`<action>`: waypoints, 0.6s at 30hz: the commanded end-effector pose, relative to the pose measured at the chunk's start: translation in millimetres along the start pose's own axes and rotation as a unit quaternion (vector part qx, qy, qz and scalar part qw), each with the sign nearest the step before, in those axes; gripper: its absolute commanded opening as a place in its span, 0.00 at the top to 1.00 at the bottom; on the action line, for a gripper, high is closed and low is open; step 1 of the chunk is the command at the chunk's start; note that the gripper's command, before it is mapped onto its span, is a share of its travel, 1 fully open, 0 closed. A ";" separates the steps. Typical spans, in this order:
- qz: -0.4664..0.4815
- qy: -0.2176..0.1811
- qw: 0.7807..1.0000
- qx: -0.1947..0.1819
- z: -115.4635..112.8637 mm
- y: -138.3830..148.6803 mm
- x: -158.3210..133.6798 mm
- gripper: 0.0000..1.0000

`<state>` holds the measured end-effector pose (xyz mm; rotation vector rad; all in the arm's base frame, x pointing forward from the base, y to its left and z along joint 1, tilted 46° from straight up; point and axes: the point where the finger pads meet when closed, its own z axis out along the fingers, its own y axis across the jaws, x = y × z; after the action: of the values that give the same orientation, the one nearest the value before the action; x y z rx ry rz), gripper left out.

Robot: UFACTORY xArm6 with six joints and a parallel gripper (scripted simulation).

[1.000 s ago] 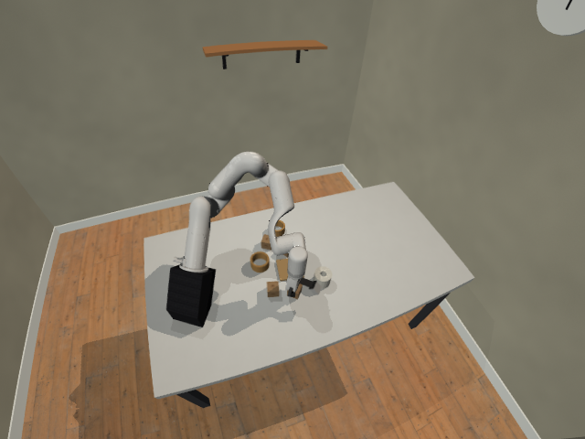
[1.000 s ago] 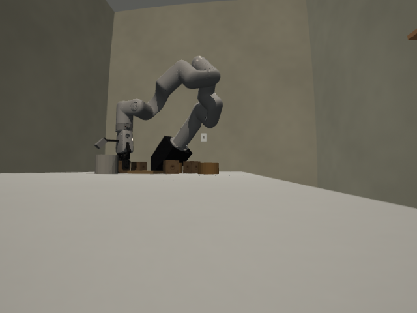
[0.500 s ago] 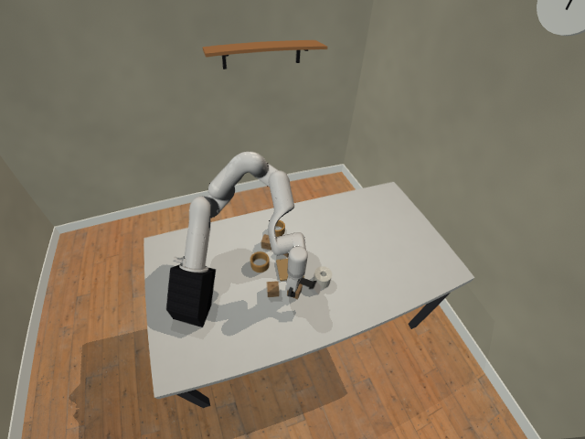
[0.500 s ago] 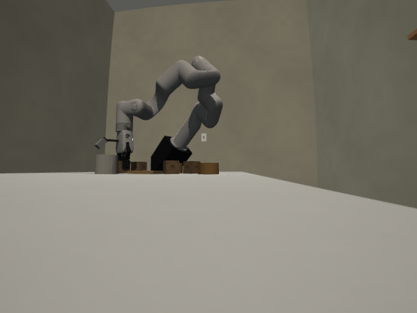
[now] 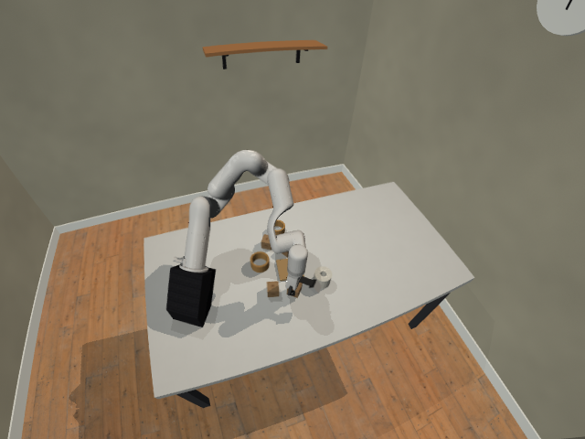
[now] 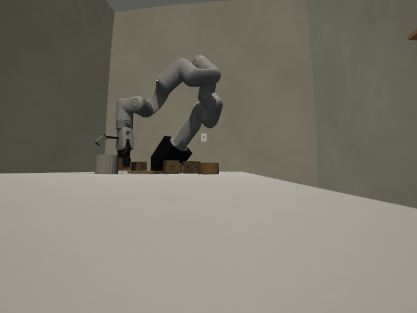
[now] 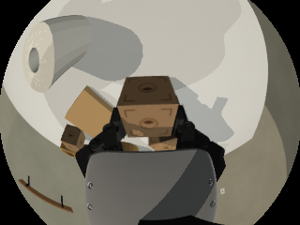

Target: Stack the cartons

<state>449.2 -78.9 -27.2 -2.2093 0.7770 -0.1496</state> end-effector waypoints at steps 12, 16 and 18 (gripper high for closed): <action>-0.002 0.004 1.000 0.001 -59.6 -85.5 -44.8 1.00; -0.002 0.004 1.000 0.002 -60.4 -117.1 -64.7 1.00; -0.002 0.003 1.000 0.003 -44.7 -118.0 -64.0 1.00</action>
<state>435.2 -29.2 90.5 -2.1982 0.7578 -0.1530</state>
